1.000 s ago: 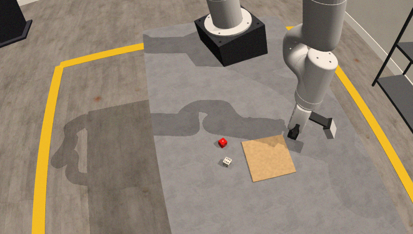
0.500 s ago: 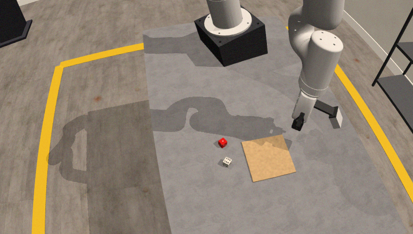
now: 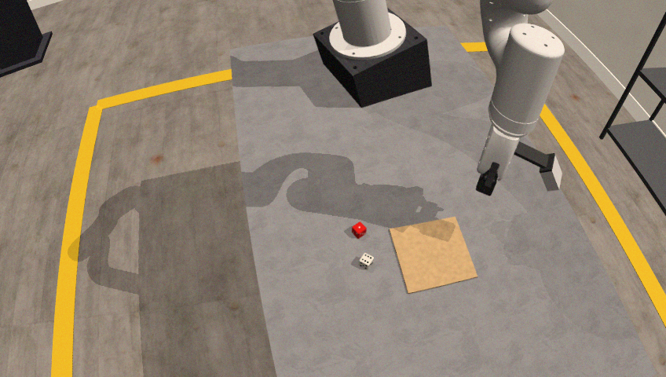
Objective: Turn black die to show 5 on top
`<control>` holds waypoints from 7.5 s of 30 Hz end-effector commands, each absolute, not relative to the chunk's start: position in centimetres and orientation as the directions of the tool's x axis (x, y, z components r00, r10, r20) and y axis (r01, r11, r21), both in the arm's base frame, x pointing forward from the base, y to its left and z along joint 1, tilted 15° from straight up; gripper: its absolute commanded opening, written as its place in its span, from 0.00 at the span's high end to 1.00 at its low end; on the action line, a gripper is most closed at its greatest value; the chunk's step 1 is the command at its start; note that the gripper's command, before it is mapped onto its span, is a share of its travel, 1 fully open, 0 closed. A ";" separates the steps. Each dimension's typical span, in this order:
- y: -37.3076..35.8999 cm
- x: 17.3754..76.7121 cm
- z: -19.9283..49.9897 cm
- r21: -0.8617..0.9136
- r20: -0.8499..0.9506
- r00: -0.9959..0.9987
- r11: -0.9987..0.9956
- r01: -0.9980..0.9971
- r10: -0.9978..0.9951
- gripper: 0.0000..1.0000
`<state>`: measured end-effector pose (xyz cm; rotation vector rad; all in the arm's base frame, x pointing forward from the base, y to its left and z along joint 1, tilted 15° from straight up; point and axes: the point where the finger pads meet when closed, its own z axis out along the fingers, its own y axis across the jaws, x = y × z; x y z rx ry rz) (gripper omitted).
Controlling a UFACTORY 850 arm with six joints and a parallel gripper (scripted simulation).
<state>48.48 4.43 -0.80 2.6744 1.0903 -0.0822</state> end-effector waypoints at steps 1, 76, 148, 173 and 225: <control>4.5 48.6 -0.7 0.207 -0.148 0.718 -0.688 0.695 0.680 0.85; -7.9 53.8 2.3 0.065 0.252 0.384 -0.380 -0.923 -0.889 0.85; -7.6 53.2 -2.6 0.062 0.970 0.146 -0.380 -0.923 -0.196 0.85; -8.4 53.4 -5.6 0.062 0.970 0.146 -0.380 -0.923 -0.196 0.85; -8.7 53.4 -6.6 0.062 0.970 0.146 -0.380 -0.923 -0.196 0.85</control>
